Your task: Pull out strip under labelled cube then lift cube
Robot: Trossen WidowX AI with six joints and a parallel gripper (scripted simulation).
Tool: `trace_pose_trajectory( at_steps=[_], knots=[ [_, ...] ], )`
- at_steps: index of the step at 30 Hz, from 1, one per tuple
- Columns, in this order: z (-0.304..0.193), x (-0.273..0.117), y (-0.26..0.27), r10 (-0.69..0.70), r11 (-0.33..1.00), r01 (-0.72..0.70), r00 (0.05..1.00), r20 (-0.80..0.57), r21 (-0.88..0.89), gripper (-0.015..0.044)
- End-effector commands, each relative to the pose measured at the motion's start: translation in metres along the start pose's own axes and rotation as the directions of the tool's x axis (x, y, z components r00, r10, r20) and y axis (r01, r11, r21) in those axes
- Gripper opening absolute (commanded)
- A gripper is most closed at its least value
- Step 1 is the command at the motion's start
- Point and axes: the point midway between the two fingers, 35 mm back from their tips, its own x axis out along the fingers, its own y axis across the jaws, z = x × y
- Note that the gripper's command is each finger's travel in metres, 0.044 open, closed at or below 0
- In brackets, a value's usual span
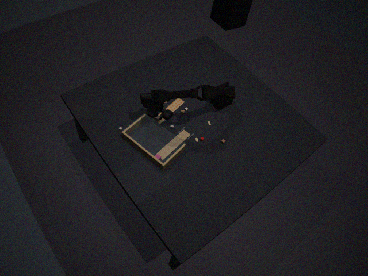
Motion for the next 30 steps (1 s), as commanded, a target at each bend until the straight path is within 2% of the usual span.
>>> trace_pose_trajectory(
  at_steps=[1, 12, 16, 23, 27, 30],
  knots=[
    [-0.002, 0.01, 0.002, 0.009, 1.0, -0.009, 1.0, -0.002, 0.009, 0.025],
    [-0.002, 0.015, 0.002, 0.01, 1.0, -0.01, 1.0, -0.002, 0.009, 0.025],
    [-0.001, 0.013, 0.001, 0.003, 1.0, -0.003, 1.0, -0.002, 0.0, 0.0145],
    [-0.001, 0.013, 0.001, 0.003, 1.0, -0.003, 1.0, -0.002, 0.0, 0.0098],
    [-0.003, 0.011, 0.002, 0.003, 1.0, -0.003, 1.0, -0.003, 0.0, 0.0],
    [-0.009, 0.004, 0.006, 0.004, 1.0, -0.004, 1.0, -0.003, 0.002, 0.0]
  ],
)
